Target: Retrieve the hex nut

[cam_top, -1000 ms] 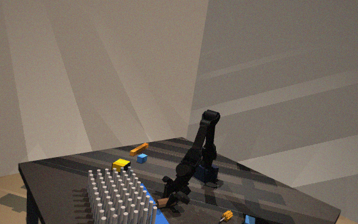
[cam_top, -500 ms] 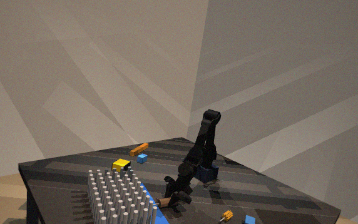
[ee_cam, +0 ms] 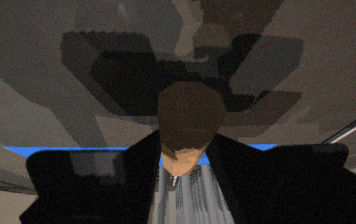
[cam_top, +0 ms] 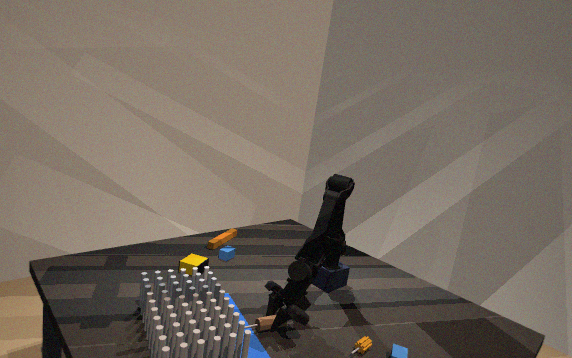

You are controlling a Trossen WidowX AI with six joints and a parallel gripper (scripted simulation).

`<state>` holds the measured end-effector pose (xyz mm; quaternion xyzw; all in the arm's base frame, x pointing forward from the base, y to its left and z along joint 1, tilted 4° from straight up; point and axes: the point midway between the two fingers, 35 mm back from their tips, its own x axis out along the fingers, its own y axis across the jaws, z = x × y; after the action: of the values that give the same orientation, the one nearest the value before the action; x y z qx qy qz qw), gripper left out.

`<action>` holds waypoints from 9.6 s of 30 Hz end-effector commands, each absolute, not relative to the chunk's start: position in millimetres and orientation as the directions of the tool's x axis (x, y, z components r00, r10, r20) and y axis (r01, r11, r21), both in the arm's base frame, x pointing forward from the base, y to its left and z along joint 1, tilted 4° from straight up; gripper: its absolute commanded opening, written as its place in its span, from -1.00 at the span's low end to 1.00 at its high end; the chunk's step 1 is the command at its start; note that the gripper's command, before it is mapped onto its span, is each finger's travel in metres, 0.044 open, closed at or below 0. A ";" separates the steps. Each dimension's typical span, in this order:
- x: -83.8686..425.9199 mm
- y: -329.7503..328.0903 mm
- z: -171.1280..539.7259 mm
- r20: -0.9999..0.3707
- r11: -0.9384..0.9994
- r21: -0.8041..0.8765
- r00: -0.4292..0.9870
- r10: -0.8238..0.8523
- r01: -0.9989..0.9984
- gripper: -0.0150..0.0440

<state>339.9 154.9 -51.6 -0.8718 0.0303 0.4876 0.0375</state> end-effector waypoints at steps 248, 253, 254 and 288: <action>-59.4 361.6 143.7 -0.804 -0.177 -0.078 0.043 0.592 0.981 -0.49; -60.2 363.6 138.4 -0.804 -0.177 -0.078 0.043 0.593 0.981 -0.49; -60.3 364.0 137.3 -0.804 -0.177 -0.078 0.043 0.593 0.981 -0.49; -64.9 374.2 100.7 -0.804 -0.177 -0.078 0.043 0.593 0.981 -0.49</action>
<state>-64.8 373.3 103.7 -0.6712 -0.5857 0.3694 -0.2647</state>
